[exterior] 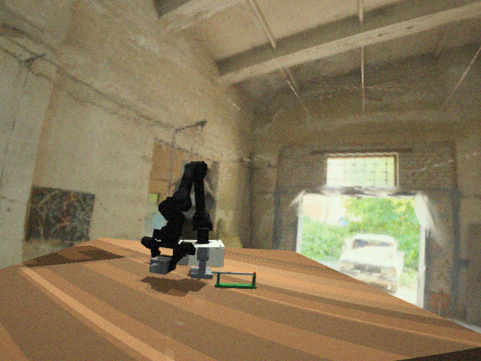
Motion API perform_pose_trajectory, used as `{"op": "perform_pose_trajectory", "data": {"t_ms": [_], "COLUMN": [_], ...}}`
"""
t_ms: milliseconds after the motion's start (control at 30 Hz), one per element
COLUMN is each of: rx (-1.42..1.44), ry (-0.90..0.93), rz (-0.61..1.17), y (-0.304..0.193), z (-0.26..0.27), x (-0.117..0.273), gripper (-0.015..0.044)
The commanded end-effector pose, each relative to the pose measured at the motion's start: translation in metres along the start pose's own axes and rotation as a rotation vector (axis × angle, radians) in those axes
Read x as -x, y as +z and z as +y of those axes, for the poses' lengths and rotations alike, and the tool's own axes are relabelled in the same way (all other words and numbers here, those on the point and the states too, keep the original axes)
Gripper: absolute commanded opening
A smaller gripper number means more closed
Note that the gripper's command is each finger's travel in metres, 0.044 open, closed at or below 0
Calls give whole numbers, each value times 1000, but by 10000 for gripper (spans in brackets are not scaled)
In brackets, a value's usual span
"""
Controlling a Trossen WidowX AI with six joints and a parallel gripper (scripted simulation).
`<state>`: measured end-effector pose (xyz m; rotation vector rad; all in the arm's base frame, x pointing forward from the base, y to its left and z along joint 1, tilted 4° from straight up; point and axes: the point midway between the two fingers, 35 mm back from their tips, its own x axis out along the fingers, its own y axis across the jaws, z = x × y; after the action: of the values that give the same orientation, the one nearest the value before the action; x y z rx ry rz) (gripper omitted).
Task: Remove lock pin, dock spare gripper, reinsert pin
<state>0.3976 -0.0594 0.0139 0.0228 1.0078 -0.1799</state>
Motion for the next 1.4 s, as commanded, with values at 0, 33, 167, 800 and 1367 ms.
{"op": "perform_pose_trajectory", "data": {"t_ms": [0,33,167,800,1367], "rx": [-4,-4,-4,3,90], "ry": [-4,-4,-4,1,-50], "rz": [-29,-29,-29,-14,79], "y": [18,20,29,35,12], "z": [0,0,0,0,12], "x": [19,23,40,70,70], "gripper": [0,0,0,0,0]}}
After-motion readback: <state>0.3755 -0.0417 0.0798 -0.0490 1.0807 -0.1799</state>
